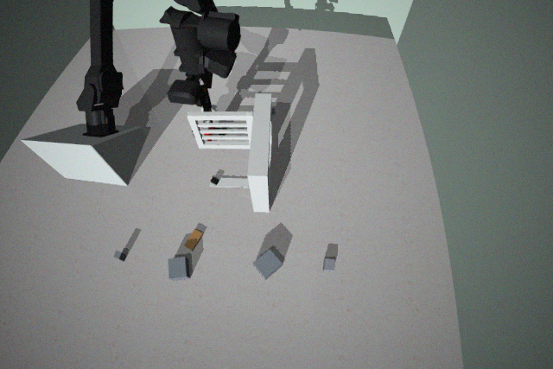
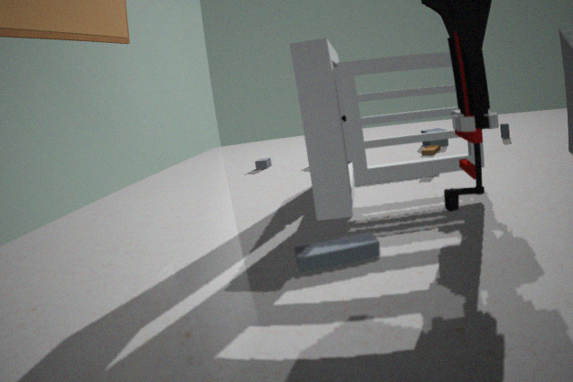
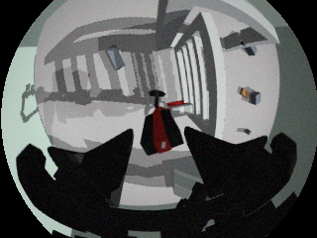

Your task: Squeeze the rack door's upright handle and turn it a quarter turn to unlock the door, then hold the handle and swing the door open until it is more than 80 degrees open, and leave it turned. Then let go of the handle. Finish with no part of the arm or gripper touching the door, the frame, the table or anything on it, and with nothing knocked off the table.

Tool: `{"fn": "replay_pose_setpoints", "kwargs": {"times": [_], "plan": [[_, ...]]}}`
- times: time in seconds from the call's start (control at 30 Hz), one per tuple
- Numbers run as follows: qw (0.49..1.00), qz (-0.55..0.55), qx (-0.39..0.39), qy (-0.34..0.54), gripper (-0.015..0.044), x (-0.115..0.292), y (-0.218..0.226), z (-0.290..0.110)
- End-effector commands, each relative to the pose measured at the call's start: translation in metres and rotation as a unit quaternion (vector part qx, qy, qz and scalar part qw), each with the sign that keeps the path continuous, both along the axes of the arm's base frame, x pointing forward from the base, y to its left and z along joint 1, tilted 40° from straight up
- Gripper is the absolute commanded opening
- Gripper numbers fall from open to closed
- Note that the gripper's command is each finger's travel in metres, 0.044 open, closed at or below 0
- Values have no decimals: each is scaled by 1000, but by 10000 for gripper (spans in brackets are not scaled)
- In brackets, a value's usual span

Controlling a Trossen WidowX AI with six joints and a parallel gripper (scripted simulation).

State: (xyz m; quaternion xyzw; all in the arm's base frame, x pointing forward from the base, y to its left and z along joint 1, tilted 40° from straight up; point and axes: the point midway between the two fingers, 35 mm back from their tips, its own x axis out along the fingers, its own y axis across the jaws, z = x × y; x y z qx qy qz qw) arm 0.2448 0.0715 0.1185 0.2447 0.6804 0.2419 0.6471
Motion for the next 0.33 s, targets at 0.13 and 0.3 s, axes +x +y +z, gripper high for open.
{"fn": "replay_pose_setpoints", "kwargs": {"times": [0.13,0.3], "plan": [[1000,1,-2,0,290,2,-9,8],[1000,2,-3,0,290,2,-14,14]]}}
